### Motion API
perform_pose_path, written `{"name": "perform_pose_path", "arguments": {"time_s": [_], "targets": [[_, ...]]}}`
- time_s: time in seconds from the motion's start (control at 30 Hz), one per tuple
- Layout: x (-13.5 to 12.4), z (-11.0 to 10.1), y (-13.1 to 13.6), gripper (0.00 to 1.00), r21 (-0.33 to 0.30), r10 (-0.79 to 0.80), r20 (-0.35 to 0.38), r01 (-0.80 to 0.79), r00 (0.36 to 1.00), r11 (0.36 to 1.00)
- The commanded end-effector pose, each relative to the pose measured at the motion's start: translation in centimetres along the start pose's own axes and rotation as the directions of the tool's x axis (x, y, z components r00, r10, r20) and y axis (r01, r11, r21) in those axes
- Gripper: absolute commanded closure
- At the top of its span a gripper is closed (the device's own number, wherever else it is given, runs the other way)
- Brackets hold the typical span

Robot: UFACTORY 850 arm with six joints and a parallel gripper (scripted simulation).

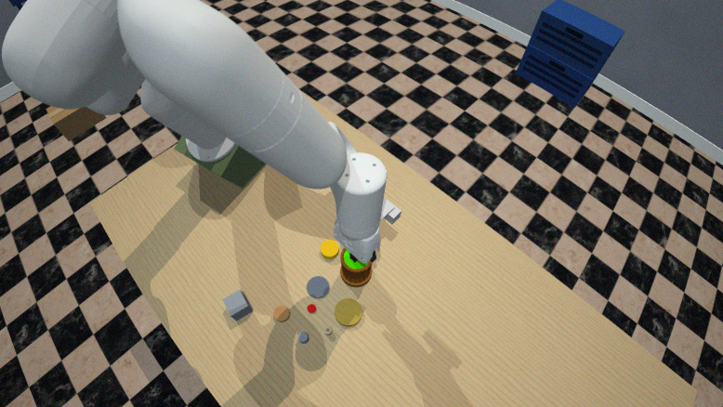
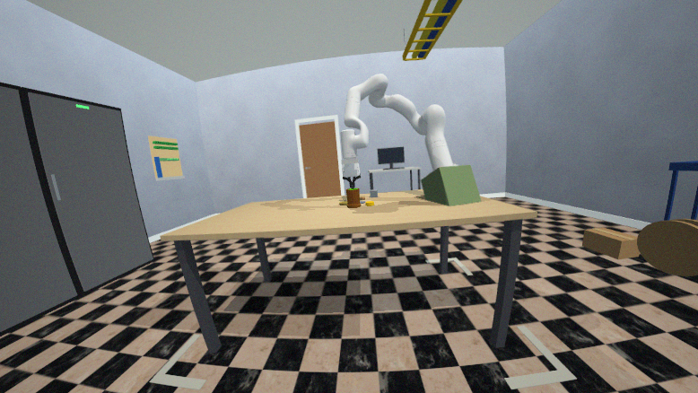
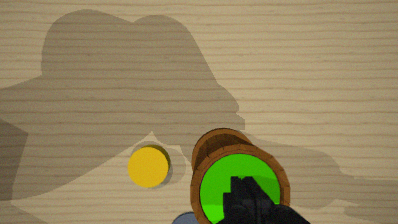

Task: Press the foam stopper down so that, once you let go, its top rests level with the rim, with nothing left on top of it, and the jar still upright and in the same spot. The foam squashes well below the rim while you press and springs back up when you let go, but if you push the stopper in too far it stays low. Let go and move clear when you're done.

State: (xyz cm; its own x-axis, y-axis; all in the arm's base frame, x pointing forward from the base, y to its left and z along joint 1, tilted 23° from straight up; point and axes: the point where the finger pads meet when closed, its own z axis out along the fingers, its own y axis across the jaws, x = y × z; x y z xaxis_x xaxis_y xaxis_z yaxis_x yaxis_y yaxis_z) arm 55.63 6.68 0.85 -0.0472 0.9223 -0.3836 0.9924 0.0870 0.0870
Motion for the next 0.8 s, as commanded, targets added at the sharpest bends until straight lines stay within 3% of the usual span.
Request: {"name": "perform_pose_path", "arguments": {"time_s": [0.0,0.77], "targets": [[0.01,-0.35,0.09,1.00,-0.002,0.000,0.000,0.000,1.000,1.000],[0.01,-1.12,0.09,1.00,-0.002,0.000,0.000,0.000,1.000,1.000]]}}
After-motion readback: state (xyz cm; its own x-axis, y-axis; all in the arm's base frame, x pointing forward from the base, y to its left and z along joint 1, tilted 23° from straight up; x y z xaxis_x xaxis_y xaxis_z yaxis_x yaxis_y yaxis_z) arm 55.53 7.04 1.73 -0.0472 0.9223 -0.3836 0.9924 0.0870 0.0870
